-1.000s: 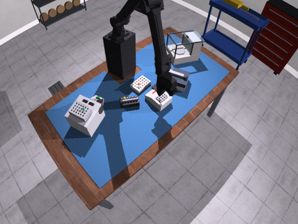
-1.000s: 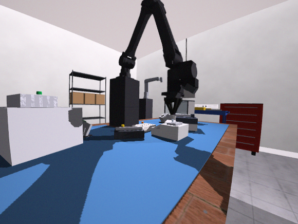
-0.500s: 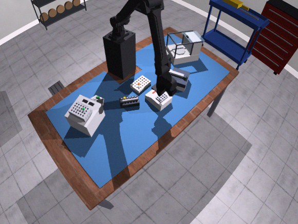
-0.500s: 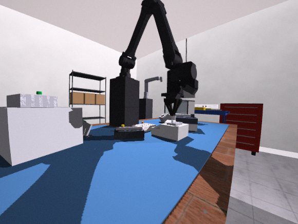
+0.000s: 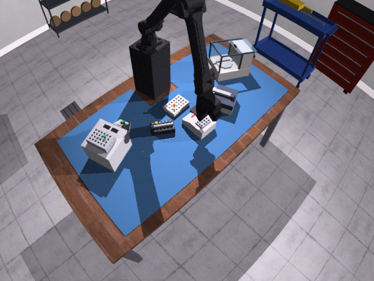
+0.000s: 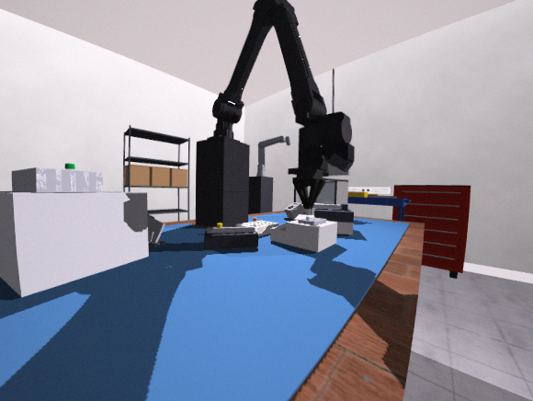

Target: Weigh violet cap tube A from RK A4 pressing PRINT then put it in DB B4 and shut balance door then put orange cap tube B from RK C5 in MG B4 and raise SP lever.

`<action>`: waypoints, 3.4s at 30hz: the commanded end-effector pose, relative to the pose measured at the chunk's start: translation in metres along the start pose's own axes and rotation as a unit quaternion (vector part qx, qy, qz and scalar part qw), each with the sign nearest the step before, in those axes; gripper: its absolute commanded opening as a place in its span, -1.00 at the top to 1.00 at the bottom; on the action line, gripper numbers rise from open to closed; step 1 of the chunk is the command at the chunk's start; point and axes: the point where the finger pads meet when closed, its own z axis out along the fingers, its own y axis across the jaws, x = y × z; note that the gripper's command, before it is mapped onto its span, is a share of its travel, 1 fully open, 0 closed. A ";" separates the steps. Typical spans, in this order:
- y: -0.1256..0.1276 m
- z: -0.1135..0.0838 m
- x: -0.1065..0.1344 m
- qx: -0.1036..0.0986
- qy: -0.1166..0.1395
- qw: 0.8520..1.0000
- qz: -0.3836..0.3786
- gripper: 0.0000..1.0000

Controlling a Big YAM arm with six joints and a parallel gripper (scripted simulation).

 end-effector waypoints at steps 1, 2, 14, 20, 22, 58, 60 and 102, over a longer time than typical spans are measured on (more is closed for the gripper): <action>-0.003 0.006 -0.007 0.000 -0.004 1.000 0.000 0.82; -0.003 0.006 -0.008 0.000 -0.004 1.000 0.000 0.82; -0.003 0.006 -0.007 0.000 -0.003 1.000 0.000 0.82; -0.003 0.006 -0.007 0.000 -0.002 1.000 0.000 0.82; -0.003 0.006 -0.007 0.000 -0.002 1.000 0.000 0.82; -0.004 0.008 -0.011 0.000 -0.008 1.000 0.000 0.82; -0.004 0.009 -0.012 0.001 -0.010 1.000 0.000 0.82; -0.005 0.028 -0.010 0.000 -0.008 1.000 0.000 0.82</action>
